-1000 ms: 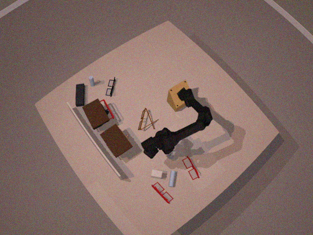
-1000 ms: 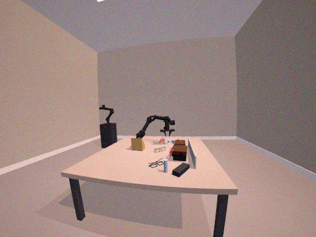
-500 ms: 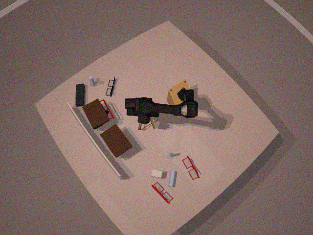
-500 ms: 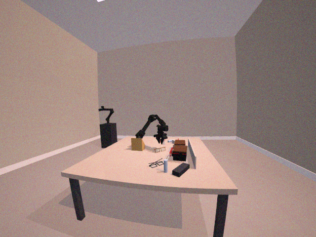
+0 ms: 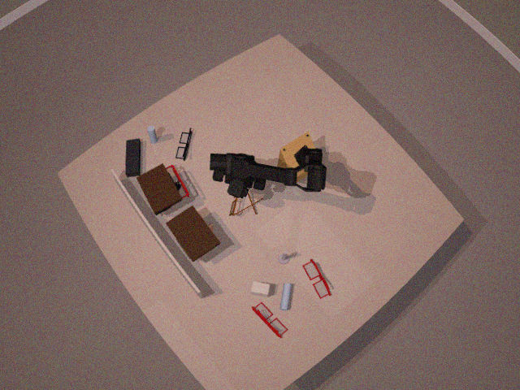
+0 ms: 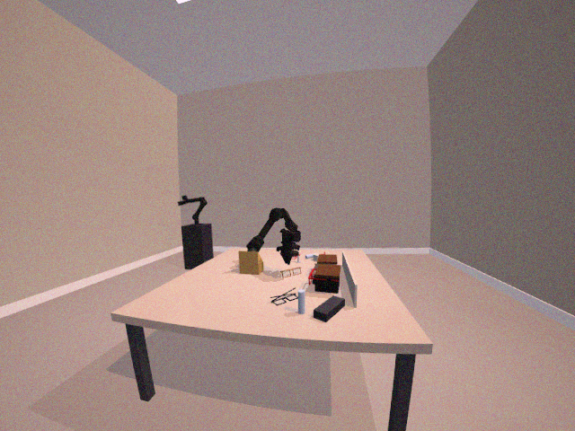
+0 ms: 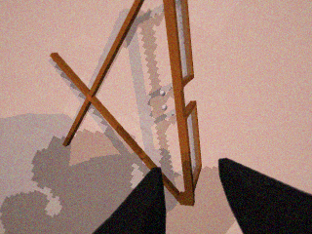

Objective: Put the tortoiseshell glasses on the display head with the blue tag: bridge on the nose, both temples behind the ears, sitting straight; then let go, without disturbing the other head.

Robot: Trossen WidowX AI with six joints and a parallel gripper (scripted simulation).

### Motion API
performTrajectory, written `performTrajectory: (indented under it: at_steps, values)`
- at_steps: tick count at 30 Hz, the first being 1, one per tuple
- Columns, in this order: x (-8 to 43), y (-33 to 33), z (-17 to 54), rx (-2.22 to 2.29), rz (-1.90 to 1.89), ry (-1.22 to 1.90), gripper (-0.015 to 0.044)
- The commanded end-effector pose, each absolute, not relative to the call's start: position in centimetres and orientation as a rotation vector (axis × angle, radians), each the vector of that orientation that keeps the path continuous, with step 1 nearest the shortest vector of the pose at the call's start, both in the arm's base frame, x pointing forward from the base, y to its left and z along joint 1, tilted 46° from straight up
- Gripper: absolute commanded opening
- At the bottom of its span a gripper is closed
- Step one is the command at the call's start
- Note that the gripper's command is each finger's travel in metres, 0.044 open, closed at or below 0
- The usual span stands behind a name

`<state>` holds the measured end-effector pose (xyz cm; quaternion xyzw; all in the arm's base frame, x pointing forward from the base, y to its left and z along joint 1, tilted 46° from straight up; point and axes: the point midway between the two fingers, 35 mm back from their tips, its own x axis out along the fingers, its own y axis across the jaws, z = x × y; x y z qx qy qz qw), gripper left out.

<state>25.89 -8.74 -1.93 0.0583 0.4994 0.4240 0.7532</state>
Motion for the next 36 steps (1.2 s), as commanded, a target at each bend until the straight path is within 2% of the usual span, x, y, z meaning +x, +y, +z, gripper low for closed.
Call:
performTrajectory:
  at_steps: [1, 36]
  values:
    - [25.7, -8.6, -2.1, 0.139, 0.924, 1.096, 0.0120]
    - [26.7, -5.5, -5.6, 0.140, 0.924, 1.095, 0.0120]
